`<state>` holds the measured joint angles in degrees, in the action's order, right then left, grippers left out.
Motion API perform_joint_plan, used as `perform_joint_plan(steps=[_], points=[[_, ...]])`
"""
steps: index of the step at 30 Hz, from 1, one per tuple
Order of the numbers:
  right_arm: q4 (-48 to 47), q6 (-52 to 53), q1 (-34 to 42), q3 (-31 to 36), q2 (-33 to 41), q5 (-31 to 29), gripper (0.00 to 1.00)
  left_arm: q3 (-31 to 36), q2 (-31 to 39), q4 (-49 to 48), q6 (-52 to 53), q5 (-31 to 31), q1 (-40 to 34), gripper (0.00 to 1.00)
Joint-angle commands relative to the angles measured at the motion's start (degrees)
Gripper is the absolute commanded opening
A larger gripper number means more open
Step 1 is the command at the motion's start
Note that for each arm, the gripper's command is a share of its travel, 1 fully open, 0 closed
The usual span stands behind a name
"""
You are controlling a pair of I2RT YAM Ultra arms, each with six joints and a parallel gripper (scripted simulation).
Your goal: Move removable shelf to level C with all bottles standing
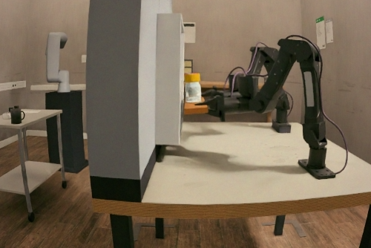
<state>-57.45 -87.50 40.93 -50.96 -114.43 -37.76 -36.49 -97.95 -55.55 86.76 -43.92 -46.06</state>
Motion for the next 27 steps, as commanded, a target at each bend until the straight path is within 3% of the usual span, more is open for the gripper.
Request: perform_joint_plan(steps=[1,27], points=[[-4.4,-2.3,0.1,0.1,1.4,-0.8,0.0,-0.6,1.1,-3.9,3.0,-0.3,-0.4,0.0],[3.4,-2.4,0.1,-2.0,7.4,-0.8,0.0,-4.1,7.5,5.6,3.2,-0.3,-0.4,0.0]])
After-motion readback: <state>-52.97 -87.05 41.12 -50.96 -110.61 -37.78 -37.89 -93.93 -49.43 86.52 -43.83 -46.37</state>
